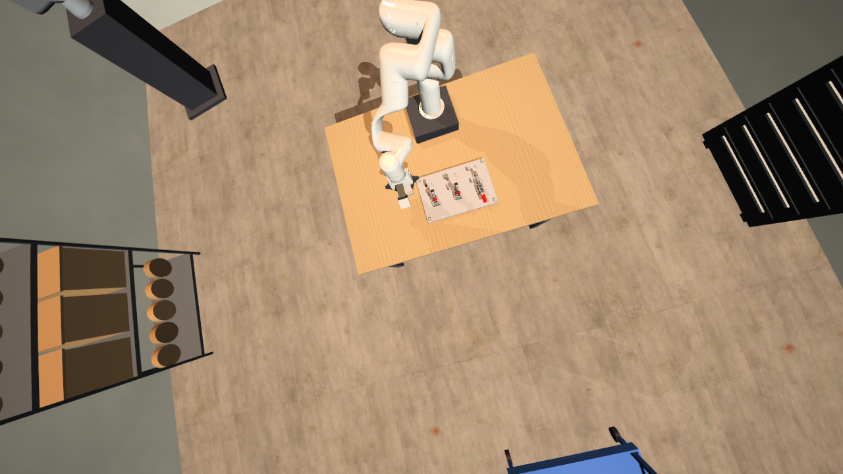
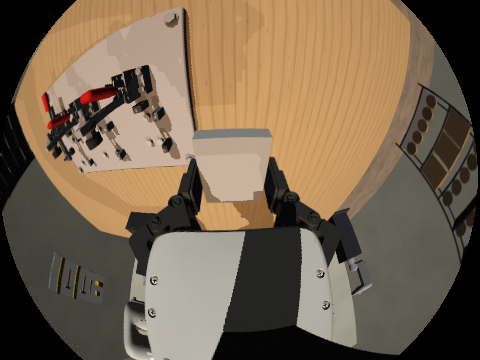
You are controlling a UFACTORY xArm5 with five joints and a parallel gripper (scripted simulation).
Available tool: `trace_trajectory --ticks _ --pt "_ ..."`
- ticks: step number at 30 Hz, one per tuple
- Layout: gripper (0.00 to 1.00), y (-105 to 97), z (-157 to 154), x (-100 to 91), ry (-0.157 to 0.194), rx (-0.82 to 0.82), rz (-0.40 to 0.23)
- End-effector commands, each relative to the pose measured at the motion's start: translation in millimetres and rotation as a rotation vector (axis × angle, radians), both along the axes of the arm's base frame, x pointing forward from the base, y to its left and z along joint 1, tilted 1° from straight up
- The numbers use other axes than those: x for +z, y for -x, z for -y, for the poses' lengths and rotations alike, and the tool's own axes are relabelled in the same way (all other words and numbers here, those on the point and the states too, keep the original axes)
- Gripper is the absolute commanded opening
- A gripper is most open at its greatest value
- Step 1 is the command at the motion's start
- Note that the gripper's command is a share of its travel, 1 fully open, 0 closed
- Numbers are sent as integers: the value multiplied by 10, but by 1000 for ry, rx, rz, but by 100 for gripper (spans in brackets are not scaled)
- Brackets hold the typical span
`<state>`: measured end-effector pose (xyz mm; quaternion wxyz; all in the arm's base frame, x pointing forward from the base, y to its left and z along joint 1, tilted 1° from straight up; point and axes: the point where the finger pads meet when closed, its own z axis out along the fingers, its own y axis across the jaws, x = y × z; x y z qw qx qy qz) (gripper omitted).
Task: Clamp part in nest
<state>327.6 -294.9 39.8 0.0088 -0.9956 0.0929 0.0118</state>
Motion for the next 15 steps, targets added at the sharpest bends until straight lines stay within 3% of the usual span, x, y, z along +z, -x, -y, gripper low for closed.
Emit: trace_trajectory --ticks 1,15 --pt "0 -31 -84 14 4 -1 4" --pt "0 -231 -1102 -10 9 -1 2"
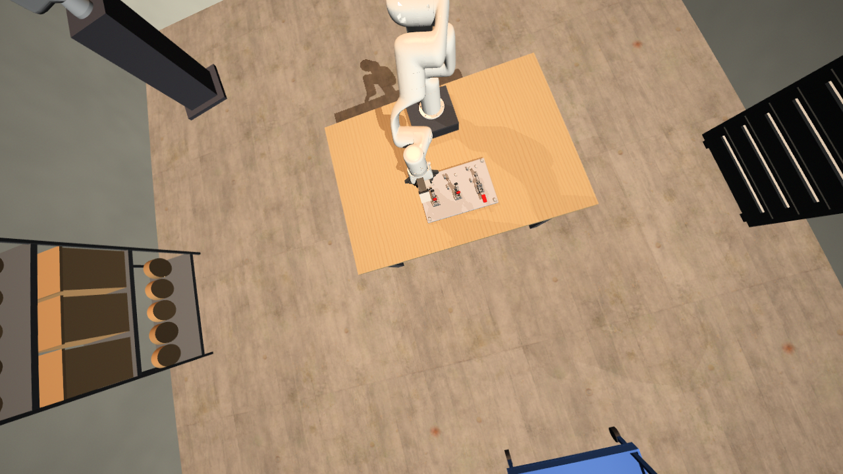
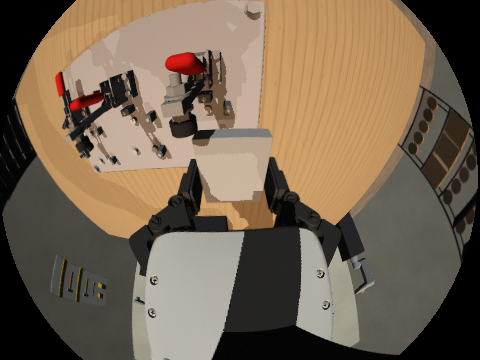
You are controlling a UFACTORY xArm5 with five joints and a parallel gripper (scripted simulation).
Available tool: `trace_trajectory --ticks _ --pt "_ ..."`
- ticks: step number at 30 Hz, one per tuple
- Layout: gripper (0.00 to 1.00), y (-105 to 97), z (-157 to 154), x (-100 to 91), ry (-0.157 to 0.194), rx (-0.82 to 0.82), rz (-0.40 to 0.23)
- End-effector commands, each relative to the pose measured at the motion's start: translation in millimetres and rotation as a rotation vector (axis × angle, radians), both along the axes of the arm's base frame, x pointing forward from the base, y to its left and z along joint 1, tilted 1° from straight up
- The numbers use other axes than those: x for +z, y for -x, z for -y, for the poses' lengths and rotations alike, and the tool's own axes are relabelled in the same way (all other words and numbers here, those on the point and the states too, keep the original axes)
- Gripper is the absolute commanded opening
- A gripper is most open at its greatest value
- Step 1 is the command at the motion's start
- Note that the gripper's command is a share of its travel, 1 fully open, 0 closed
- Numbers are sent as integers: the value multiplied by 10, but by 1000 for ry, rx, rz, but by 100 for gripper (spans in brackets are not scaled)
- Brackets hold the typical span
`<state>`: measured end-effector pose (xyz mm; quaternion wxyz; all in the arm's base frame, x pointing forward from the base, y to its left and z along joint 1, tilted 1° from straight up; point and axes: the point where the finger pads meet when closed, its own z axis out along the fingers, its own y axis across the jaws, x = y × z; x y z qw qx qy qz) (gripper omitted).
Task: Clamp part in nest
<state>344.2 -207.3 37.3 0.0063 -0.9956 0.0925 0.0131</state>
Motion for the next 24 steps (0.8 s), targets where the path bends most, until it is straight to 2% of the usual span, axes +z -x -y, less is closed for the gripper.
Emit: trace_trajectory --ticks 1,15,24 --pt "0 -65 -226 14 5 -2 5" --pt "0 -231 -1067 -6 10 -2 6" --pt "0 -278 -1307 -12 11 -2 7"
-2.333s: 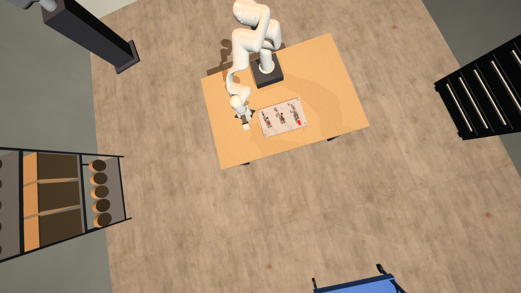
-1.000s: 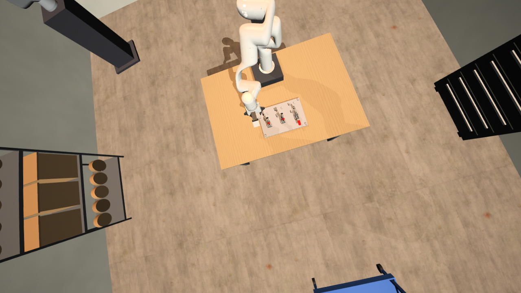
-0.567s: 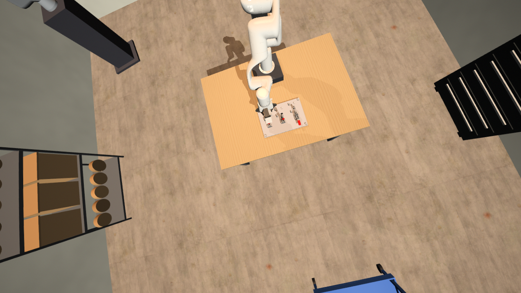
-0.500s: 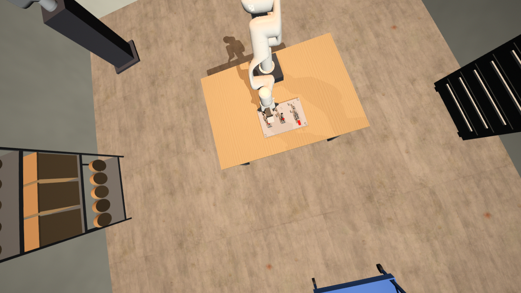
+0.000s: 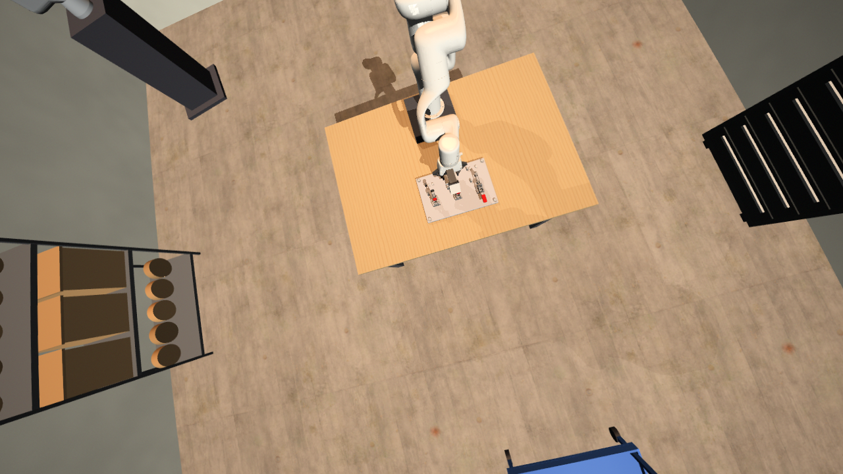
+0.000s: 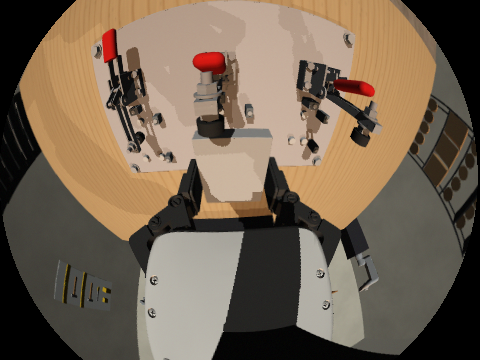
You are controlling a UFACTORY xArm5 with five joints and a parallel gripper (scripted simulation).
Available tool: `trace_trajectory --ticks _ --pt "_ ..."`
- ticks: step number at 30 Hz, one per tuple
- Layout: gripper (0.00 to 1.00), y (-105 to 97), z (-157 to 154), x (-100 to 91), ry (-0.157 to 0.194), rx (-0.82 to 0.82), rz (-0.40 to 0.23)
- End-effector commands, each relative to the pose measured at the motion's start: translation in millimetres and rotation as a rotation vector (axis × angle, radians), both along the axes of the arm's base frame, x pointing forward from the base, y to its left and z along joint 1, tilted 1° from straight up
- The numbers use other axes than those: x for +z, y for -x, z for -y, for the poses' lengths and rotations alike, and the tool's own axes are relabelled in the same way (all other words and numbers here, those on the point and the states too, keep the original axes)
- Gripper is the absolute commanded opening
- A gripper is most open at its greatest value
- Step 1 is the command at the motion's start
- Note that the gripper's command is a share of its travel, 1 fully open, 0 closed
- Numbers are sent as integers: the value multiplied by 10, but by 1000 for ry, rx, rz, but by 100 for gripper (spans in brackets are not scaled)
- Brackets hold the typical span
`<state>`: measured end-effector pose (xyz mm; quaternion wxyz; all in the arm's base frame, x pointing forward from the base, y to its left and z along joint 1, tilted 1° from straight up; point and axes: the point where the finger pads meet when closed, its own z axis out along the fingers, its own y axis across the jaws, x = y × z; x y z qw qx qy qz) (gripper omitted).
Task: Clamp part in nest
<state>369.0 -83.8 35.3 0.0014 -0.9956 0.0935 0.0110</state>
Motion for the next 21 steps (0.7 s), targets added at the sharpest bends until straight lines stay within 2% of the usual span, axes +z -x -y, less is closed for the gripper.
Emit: trace_trajectory --ticks 1,21 --pt "0 -33 -91 8 1 0 4" --pt "0 -45 -151 7 2 0 4"
